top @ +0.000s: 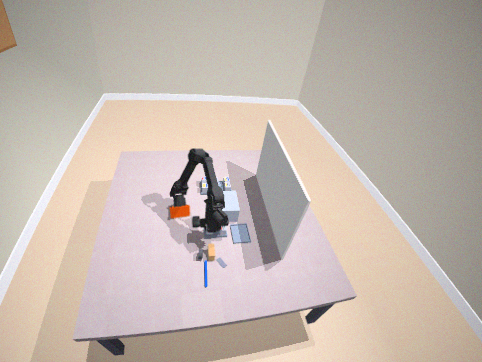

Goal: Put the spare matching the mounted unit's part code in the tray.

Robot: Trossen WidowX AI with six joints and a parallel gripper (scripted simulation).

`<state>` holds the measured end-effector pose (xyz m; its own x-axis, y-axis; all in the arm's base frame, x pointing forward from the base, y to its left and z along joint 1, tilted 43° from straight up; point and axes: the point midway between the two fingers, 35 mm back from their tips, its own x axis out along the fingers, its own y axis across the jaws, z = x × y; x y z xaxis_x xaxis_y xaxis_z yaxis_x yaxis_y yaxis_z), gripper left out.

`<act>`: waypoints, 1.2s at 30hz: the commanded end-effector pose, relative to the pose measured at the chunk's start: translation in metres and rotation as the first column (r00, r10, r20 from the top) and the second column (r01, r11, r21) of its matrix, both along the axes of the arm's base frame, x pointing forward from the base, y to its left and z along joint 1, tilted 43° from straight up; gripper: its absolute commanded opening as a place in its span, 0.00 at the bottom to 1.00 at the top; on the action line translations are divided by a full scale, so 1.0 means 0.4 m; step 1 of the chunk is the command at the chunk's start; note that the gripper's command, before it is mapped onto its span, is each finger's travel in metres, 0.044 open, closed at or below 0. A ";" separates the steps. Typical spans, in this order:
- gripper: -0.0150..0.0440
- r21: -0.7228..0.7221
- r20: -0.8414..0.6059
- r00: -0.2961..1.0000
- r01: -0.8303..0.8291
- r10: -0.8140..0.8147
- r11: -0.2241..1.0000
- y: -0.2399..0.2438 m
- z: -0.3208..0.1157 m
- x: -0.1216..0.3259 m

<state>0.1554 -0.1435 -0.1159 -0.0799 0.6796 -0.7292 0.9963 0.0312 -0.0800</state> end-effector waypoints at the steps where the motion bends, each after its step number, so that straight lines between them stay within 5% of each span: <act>1: 0.25 -0.017 0.010 1.000 0.001 -0.001 1.000 -0.054 0.048 0.010; 24: 0.25 -0.017 0.009 1.000 0.003 -0.003 1.000 -0.181 0.211 0.018; 36: 0.25 -0.039 0.017 1.000 -0.005 0.005 0.999 -0.210 0.202 0.098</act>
